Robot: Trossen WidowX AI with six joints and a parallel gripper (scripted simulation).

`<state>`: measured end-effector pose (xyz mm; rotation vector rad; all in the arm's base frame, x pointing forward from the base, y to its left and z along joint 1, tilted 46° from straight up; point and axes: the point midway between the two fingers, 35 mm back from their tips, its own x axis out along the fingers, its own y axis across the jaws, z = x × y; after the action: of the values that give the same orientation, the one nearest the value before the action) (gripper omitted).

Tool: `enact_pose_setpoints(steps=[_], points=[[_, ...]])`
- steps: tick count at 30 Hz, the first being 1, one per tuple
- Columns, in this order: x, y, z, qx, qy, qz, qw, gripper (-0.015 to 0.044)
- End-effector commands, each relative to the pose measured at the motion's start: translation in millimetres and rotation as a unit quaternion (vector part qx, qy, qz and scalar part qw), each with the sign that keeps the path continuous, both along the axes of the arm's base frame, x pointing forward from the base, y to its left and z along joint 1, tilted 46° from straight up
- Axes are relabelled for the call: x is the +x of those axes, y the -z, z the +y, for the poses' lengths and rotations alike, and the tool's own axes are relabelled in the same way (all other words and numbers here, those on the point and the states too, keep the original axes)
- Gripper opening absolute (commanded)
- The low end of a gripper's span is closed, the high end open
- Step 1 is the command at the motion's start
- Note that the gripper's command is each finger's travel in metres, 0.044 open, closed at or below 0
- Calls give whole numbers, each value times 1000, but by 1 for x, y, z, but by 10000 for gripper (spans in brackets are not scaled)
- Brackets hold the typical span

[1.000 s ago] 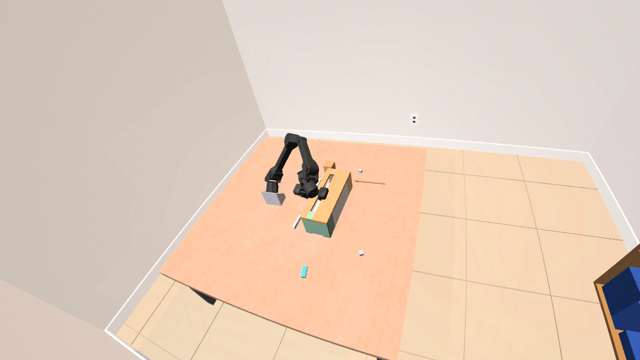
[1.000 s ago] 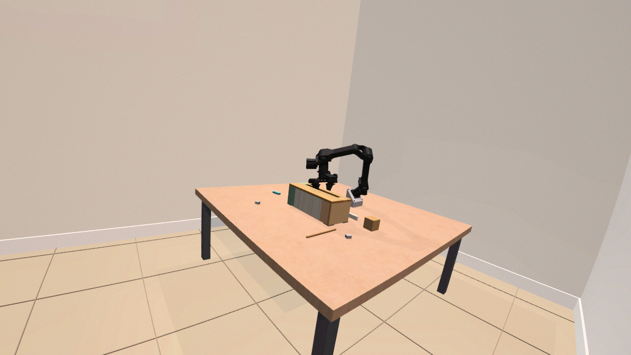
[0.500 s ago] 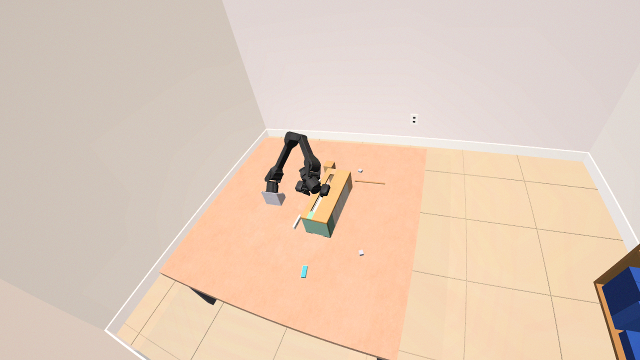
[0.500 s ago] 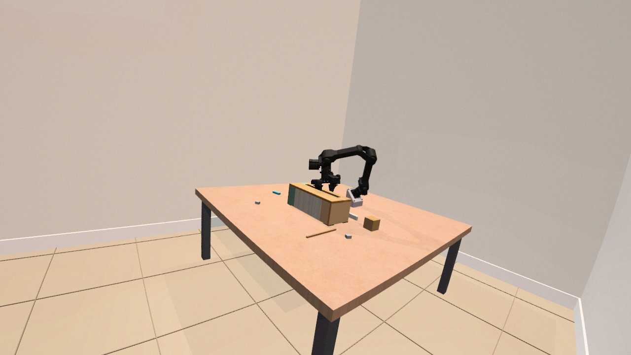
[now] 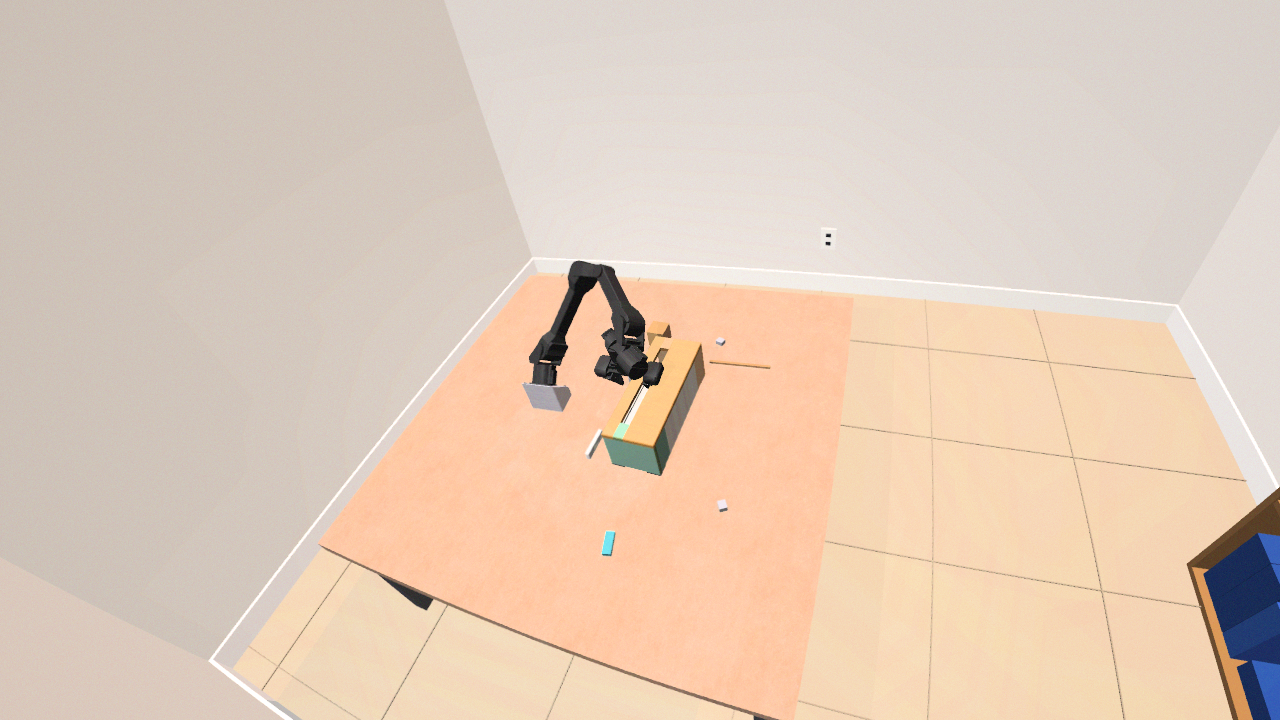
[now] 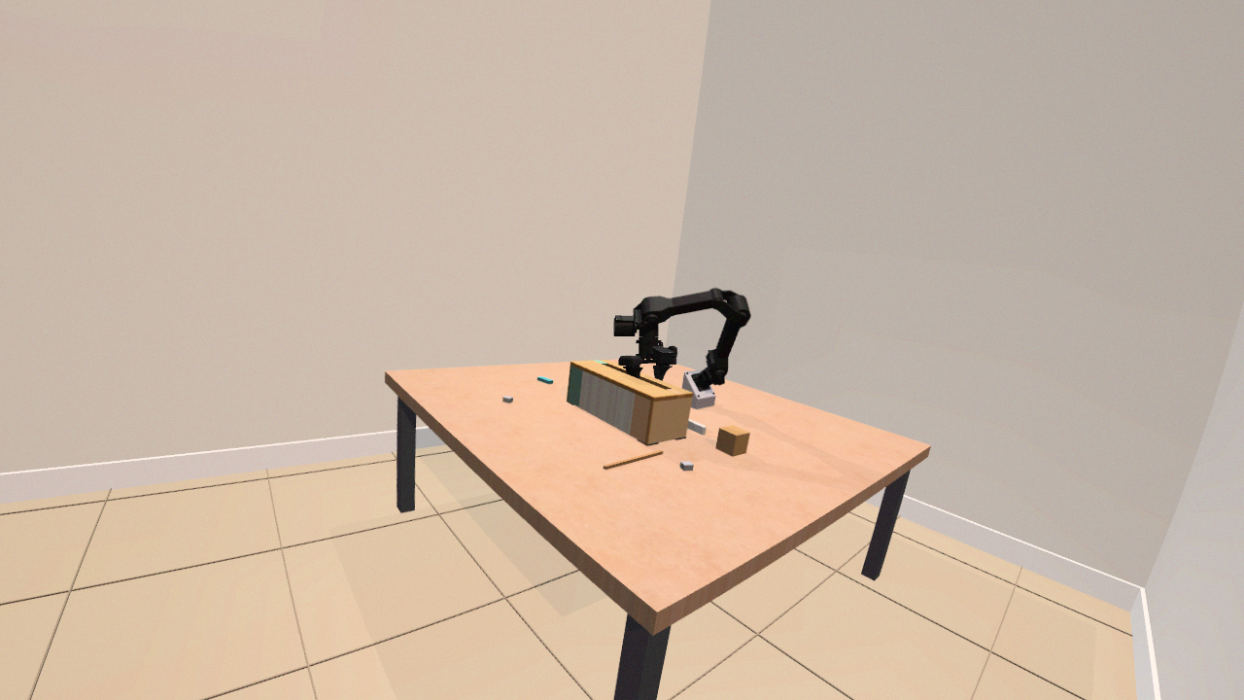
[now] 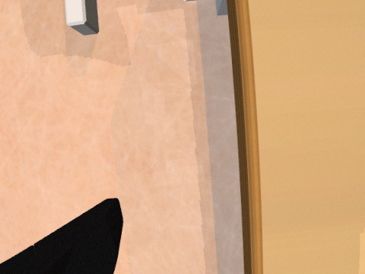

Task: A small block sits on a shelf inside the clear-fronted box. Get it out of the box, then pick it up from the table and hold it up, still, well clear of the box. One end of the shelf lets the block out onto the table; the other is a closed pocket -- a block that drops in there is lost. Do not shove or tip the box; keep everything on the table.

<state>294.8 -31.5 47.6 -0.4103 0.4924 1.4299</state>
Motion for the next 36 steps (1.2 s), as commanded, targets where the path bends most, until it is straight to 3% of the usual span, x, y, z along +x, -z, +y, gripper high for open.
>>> enact_pose_setpoints(steps=[1, 36], points=[[-1, -4, 9, 4, -2, 4, 1000, 400], [5, -47, 51, 5, -2, 4, 1000, 400]])
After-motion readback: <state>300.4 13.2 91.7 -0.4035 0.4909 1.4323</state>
